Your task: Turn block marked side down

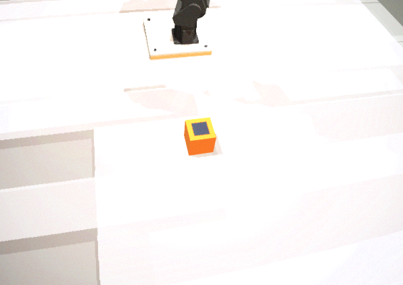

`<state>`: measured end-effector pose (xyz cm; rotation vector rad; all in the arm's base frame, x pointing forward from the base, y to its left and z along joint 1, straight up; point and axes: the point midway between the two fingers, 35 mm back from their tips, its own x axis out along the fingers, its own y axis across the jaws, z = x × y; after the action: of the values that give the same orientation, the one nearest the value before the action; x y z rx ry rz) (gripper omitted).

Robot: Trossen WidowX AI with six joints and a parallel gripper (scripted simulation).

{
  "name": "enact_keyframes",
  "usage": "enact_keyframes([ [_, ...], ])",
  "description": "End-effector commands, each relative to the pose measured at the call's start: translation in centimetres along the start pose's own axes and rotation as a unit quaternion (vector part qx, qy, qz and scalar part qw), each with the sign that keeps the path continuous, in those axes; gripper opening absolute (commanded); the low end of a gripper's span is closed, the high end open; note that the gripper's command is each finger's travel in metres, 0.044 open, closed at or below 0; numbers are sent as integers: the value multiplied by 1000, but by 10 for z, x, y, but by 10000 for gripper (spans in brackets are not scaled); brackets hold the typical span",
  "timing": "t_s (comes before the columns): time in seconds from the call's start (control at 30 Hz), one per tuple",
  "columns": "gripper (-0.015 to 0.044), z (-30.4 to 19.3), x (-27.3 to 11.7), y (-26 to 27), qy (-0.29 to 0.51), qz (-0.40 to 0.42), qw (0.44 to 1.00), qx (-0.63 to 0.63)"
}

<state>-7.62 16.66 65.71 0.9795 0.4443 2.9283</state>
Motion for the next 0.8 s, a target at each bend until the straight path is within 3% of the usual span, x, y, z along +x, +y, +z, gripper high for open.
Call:
enact_keyframes([
  [0.0, 426, 1, 0, -1, -1, -1, 1000, 0],
  [0.17, 440, 24, -14, -25, -47, -47, 998, -16],
  [0.37, 440, 71, -57, -74, -143, -155, 976, -54],
  [0.77, 440, 143, -212, -149, -300, -417, 849, -124],
])
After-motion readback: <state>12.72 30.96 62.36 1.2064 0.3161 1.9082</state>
